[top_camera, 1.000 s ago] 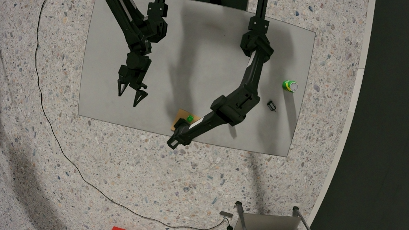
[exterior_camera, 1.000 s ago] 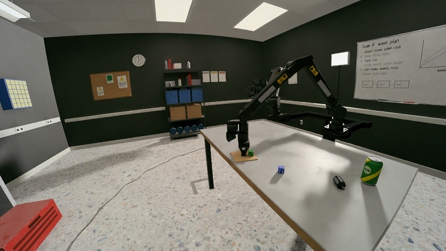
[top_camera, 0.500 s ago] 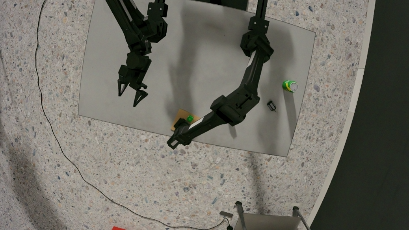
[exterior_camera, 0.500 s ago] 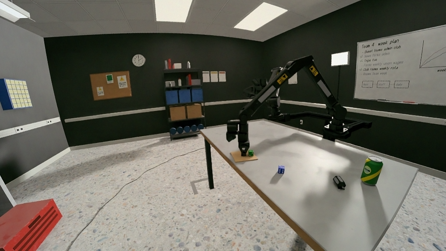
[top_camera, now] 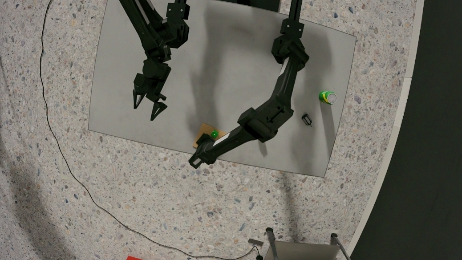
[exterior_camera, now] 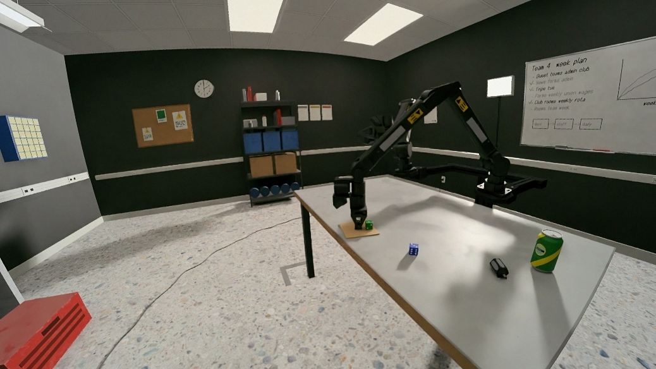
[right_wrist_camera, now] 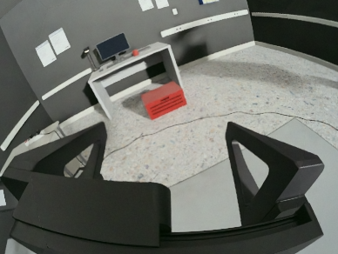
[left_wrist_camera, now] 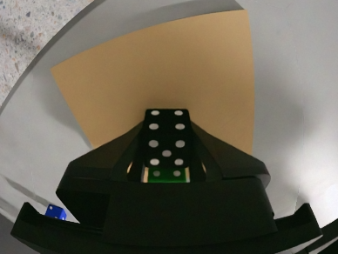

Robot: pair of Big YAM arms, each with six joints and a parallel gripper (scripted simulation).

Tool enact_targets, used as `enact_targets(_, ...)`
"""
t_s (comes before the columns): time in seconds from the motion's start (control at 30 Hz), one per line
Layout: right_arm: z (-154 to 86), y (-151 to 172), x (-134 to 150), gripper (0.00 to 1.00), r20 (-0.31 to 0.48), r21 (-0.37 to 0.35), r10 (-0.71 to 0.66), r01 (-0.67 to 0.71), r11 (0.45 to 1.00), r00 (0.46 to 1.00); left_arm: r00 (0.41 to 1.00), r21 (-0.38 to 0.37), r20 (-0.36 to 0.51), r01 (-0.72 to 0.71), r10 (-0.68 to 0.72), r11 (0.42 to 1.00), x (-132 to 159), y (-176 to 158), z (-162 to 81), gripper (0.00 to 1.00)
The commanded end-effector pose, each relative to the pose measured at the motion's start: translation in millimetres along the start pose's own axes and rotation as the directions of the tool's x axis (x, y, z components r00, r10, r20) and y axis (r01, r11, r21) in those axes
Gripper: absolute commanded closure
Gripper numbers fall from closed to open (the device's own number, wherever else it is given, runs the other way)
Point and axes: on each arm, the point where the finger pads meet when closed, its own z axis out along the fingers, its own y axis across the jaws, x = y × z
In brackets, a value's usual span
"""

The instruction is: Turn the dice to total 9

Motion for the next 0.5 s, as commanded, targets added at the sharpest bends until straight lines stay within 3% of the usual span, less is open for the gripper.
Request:
enact_targets(0.0, 1.0, 1.5, -3.0, 0.00, 0.005, -0.001, 0.005, -0.005, 1.000, 1.000, 0.999, 0.002, 0.032, 0.011, -0.011, 1.000, -18.1, 11.1, -2.7, 0.74)
enact_targets(0.47, 1.0, 1.5, -3.0, 0.00, 0.005, -0.001, 0.005, -0.005, 1.000, 1.000, 0.999, 0.002, 0.034, 0.012, -0.012, 1.000, -19.6, 11.5, -3.1, 0.74)
